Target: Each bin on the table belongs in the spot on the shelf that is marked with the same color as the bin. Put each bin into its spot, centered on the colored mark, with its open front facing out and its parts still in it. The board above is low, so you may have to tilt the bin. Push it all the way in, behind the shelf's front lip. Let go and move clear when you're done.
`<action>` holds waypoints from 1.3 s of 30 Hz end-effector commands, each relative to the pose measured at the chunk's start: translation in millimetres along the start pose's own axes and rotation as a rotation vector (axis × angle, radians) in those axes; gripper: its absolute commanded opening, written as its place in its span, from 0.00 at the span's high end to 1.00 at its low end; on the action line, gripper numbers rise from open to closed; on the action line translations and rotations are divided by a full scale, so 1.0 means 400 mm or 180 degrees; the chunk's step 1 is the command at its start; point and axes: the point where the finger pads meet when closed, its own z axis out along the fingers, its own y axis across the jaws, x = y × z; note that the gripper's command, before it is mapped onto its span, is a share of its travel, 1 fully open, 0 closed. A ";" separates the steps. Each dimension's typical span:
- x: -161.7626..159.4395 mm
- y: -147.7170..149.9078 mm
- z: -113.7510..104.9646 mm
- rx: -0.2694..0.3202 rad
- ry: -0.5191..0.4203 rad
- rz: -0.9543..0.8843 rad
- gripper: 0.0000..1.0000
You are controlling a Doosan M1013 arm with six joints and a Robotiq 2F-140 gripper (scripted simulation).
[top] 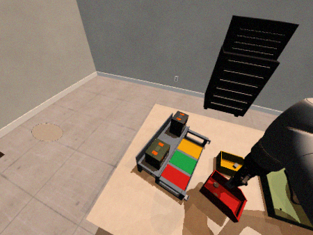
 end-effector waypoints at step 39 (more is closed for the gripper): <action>0.000 0.000 -0.036 0.0001 0.0000 0.0000 0.90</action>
